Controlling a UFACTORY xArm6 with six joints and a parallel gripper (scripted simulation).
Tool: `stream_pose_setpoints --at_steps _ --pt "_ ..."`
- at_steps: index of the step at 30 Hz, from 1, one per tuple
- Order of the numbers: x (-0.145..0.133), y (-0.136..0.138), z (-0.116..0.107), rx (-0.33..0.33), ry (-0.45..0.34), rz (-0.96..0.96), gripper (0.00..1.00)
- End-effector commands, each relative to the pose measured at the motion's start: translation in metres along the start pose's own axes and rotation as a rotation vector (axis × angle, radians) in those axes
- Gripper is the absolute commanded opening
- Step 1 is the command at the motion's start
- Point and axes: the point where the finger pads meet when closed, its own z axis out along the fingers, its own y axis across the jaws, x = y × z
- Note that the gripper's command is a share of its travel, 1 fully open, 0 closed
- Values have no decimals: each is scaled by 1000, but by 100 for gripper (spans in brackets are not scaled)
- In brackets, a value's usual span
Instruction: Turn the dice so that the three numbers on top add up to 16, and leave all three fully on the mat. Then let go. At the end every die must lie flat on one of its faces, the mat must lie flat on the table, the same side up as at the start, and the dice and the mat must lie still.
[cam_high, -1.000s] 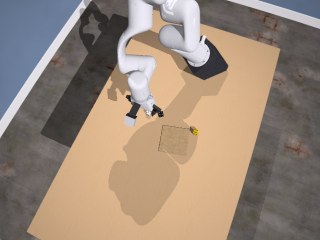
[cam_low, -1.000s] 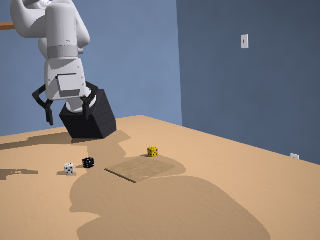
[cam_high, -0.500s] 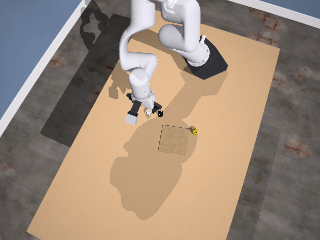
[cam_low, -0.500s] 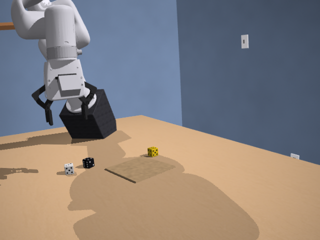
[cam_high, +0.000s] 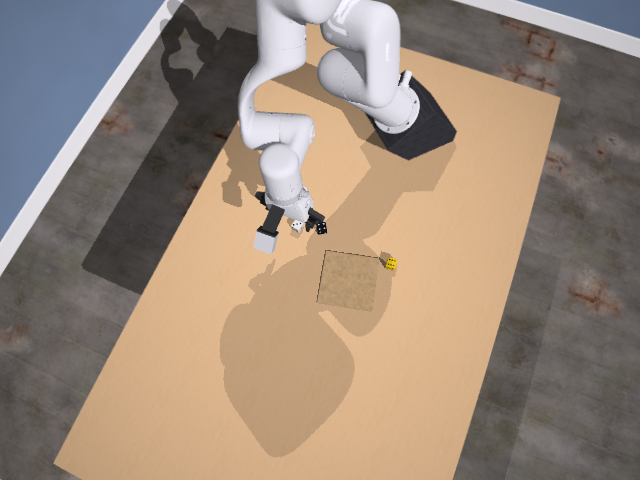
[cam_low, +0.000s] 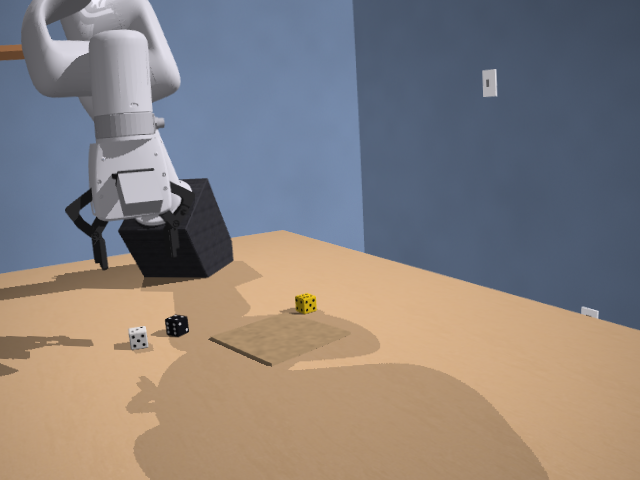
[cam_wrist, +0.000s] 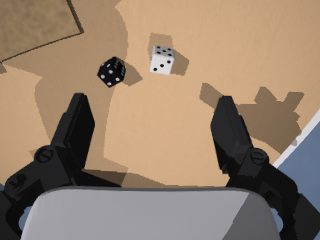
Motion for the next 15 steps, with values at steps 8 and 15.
stream_pose_setpoints --at_steps 8,15 --pt "5 3 63 -3 3 0 100" --pt "5 3 76 -3 3 0 100"
